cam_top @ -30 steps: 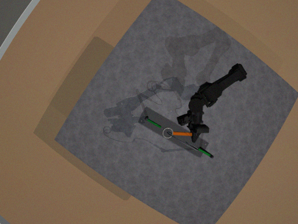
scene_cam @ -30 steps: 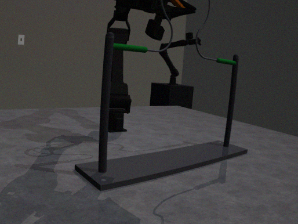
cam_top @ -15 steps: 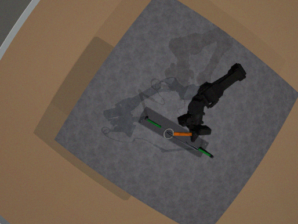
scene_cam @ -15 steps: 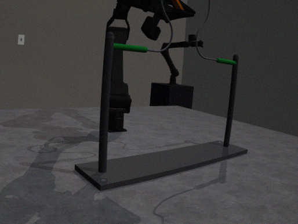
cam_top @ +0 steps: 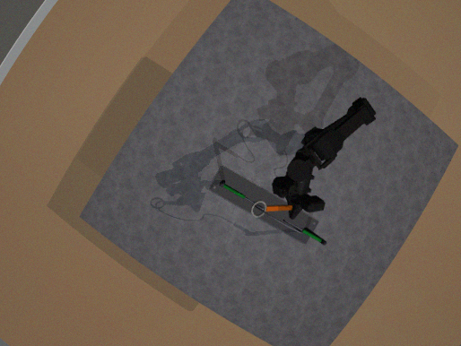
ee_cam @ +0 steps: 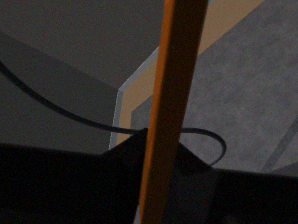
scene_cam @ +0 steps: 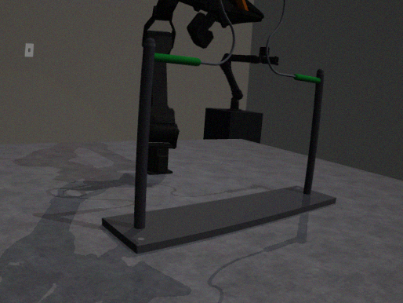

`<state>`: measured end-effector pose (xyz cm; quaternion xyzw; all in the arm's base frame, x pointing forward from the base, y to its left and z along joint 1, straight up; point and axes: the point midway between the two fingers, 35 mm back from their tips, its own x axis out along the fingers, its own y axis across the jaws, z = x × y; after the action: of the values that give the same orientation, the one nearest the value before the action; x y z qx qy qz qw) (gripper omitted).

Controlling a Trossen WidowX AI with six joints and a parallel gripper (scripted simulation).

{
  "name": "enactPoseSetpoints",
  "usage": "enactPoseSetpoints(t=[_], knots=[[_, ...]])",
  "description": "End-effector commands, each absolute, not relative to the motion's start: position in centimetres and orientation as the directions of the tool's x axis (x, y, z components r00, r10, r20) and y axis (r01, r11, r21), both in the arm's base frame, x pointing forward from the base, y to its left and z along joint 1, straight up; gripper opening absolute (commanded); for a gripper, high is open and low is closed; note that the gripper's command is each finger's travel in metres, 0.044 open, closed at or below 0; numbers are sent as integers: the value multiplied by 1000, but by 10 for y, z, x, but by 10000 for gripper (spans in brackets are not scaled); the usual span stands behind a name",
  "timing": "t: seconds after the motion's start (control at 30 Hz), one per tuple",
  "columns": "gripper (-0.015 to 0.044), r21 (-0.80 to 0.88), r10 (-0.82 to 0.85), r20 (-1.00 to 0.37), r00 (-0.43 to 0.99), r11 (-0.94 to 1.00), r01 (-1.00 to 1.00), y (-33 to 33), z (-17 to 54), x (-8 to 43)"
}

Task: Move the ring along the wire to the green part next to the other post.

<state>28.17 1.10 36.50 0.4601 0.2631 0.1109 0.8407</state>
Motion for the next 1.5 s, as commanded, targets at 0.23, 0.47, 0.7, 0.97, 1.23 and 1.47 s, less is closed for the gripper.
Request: enactPoseSetpoints(t=[0.23, 0.47, 0.7, 0.97, 1.23, 1.47], knots=[[-150, 744, 373, -384, 844, 667, 44, 8, 363, 282], [-150, 683, 337, -409, 848, 729, 40, 6, 361, 282], [-150, 617, 298, -430, 852, 786, 36, 4, 359, 282], [-150, 536, 253, -450, 857, 844, 33, 1, 356, 283], [-150, 450, 205, -465, 861, 893, 30, -2, 354, 283], [-150, 370, 162, -474, 865, 928, 29, -5, 353, 283]])
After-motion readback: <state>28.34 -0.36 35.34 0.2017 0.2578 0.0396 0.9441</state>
